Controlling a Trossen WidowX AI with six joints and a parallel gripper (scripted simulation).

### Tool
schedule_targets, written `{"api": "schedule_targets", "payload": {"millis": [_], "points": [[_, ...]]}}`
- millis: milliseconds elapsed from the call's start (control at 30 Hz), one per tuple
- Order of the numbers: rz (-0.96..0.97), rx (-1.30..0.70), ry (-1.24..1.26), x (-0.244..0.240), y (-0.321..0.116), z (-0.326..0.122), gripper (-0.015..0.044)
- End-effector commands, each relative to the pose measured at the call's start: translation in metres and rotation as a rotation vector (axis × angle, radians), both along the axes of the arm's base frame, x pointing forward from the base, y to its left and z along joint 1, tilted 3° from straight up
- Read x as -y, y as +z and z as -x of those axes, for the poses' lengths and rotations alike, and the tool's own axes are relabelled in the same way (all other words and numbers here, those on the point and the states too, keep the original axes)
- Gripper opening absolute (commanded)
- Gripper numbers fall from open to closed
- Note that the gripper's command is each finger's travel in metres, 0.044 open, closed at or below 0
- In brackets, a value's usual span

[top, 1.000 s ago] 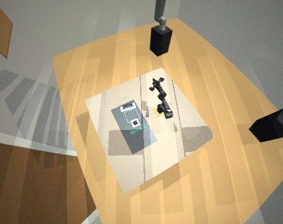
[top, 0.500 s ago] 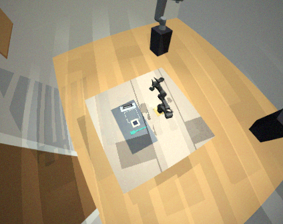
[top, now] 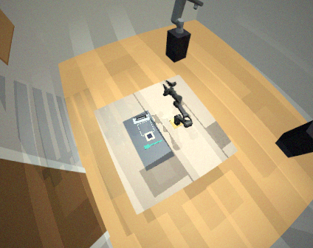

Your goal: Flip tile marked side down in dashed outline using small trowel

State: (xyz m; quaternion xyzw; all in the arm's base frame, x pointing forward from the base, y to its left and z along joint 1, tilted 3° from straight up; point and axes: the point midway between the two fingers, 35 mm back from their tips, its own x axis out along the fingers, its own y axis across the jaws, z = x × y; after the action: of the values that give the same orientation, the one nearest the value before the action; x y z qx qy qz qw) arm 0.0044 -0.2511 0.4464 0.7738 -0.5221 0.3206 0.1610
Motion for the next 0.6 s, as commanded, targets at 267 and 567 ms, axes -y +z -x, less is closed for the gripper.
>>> {"api": "schedule_targets", "payload": {"millis": [267,567], "points": [[-0.257,0.214,0.194,0.053,-0.006,-0.014,0.027],[-0.402,0.347,0.336,0.075,-0.017,-0.039,0.027]]}}
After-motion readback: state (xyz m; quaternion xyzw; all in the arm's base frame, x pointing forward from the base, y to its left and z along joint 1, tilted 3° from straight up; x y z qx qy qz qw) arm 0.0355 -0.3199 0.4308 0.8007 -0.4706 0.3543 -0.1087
